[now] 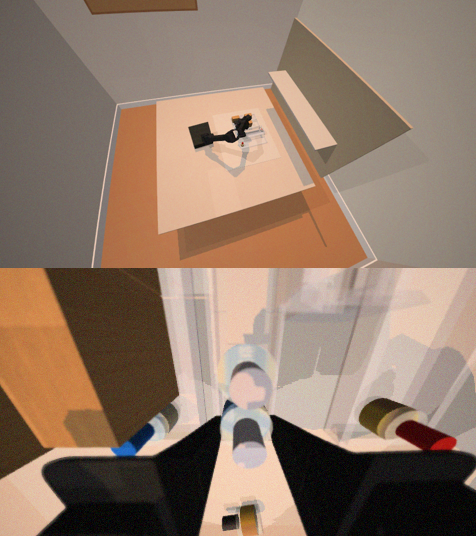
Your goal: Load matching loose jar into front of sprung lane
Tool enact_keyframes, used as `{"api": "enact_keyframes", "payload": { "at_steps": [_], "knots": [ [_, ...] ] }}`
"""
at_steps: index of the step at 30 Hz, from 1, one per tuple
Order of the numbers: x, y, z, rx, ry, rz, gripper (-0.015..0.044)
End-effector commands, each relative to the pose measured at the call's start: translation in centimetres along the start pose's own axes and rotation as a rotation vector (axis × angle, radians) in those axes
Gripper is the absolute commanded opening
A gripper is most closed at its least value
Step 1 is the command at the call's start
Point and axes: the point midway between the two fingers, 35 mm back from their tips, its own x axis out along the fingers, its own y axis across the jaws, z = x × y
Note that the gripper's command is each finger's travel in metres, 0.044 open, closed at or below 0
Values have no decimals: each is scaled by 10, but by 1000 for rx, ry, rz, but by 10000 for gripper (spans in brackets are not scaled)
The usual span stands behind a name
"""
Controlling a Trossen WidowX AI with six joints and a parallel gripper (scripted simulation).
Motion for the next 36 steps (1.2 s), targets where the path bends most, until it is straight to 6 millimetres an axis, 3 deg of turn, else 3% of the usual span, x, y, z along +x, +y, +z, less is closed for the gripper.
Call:
{"api": "enact_keyframes", "payload": {
  "at_steps": [1,36],
  "knots": [
    [1,-1,2,8,-11,-7,0],
    [1,-1,-4,7,-11,-7,0]
  ]
}}
